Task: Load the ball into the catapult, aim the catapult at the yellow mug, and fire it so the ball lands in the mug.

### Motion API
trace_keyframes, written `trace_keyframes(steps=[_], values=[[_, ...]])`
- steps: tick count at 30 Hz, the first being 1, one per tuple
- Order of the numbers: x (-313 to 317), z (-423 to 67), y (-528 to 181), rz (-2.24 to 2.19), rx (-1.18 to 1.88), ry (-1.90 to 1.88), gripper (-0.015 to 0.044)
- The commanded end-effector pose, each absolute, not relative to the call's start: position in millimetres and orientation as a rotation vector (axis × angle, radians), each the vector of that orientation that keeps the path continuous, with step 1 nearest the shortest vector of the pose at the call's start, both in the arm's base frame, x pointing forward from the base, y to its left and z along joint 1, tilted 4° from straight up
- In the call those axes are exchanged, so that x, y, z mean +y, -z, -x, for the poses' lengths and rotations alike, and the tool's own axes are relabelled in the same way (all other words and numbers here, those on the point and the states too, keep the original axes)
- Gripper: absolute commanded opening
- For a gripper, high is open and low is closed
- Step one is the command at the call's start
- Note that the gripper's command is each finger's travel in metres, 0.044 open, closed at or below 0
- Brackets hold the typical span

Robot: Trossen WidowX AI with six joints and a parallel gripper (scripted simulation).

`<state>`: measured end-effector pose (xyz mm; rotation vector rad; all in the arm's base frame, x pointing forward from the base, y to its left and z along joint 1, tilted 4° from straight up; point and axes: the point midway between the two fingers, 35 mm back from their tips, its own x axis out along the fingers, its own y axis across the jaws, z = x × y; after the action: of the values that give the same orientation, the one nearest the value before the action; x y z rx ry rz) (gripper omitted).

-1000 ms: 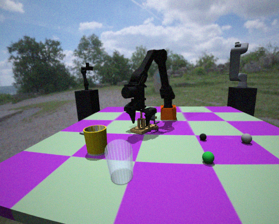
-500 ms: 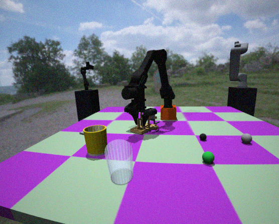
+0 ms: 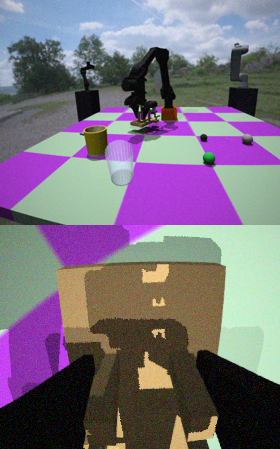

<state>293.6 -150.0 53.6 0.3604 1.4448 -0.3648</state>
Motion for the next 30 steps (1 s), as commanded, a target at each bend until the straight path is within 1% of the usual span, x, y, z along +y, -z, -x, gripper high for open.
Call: trace_keyframes(steps=[1,30], values=[[-151,-294,-61,-0.359,1.442,0.364,0.0000],[-152,-297,-15,-0.361,1.443,0.364,0.0000]])
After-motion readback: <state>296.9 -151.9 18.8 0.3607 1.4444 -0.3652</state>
